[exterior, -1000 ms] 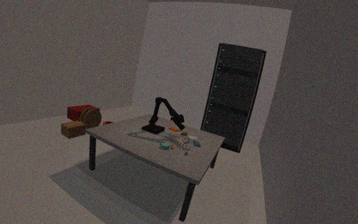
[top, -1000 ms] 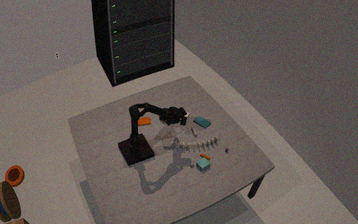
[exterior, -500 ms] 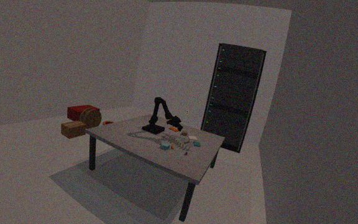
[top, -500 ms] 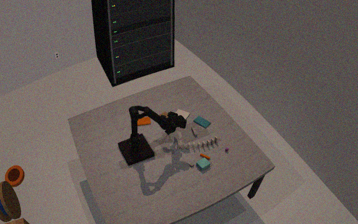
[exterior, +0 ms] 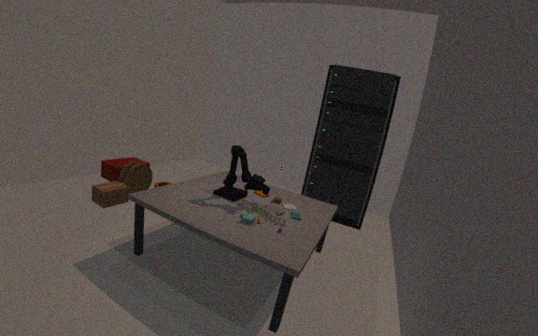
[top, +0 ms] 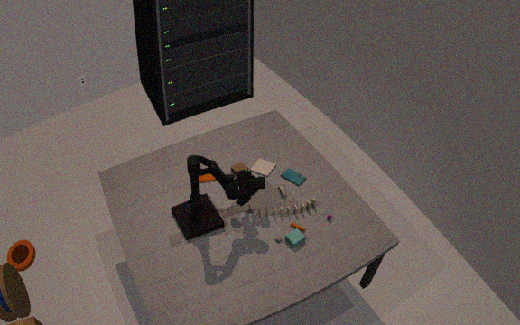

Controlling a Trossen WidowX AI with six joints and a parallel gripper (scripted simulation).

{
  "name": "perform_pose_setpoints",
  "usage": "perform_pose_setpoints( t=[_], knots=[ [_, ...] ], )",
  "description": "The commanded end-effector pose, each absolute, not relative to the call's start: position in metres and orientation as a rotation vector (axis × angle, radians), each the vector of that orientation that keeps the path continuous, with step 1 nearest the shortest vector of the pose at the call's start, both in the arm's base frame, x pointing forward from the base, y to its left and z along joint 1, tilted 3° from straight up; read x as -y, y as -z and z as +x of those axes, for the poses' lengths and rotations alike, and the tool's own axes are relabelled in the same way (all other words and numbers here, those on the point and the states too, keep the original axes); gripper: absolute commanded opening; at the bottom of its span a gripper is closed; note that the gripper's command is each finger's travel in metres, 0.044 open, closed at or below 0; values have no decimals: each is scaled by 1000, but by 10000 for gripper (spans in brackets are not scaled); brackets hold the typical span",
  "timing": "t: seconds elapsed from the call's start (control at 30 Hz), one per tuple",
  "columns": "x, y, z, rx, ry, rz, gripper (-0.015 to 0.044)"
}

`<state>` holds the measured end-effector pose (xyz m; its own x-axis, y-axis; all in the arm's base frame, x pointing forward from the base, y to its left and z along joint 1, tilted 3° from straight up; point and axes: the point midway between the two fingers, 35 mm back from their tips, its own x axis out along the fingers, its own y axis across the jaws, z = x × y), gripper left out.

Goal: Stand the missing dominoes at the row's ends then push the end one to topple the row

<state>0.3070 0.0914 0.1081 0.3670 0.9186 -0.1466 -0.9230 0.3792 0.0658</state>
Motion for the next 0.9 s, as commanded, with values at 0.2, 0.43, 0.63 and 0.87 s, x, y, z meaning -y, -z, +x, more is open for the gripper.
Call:
perform_pose_setpoints(
  t=[0.2,0.43,0.63,0.87],
  knots=[
    [-84,-114,276,-42,-1247,-20,21],
    [-84,-114,276,-42,-1247,-20,21],
    [-84,-114,276,-42,-1247,-20,21],
    [-83,-108,278,-42,-1247,-21,21]
  ],
)
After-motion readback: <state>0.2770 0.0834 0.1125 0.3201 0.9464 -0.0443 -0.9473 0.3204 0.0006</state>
